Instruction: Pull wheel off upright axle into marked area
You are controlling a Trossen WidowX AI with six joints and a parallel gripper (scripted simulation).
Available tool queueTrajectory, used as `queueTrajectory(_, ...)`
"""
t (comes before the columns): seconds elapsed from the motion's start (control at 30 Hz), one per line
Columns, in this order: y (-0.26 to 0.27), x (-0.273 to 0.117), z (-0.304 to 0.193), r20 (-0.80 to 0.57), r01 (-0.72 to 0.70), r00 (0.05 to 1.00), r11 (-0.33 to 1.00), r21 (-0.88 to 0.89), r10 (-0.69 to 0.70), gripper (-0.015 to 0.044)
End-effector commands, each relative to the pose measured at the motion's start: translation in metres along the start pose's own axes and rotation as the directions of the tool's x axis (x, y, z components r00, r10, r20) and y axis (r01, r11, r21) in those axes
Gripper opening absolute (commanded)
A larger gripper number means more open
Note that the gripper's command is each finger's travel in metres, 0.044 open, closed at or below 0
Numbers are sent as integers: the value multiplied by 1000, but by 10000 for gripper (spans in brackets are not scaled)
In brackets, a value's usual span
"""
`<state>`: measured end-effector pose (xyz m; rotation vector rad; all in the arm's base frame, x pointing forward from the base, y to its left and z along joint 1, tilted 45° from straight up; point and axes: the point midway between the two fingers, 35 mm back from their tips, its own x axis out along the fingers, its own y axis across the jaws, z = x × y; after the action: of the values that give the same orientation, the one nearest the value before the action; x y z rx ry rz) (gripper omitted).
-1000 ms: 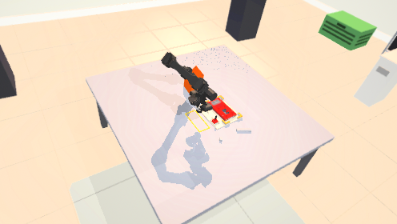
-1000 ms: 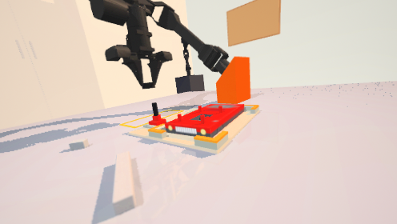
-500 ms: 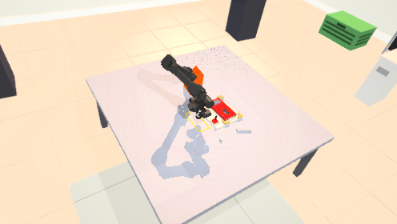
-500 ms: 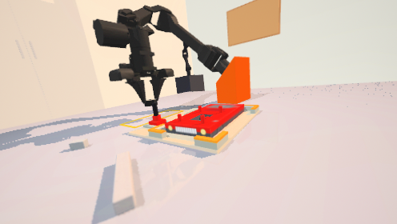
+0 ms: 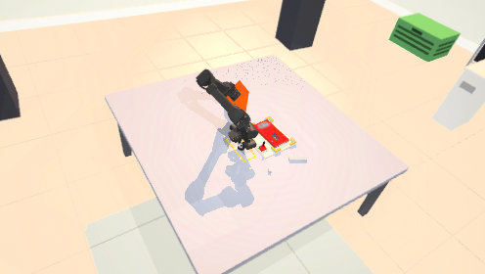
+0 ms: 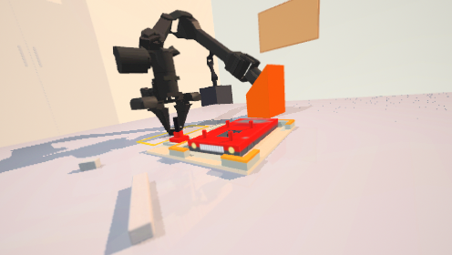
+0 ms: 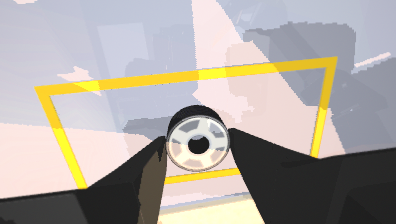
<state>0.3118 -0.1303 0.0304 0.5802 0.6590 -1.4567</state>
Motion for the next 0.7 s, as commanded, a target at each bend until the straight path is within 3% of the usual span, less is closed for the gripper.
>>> queueTrajectory(0.0, 0, 0, 0, -1, 2, 1000, 1000, 1, -2, 158)
queueTrajectory(0.2, 0, -8, 0, -1, 2, 1000, 1000, 1, -2, 300)
queueTrajectory(0.37, 1, -54, -1, 2, 2, 1000, 1000, -5, -2, 300)
queueTrajectory(0.5, 0, -60, -1, 3, 2, 1000, 1000, -6, -2, 300)
queueTrajectory(0.67, -26, -73, -18, -17, -2, 1000, 999, -41, 1, 431)
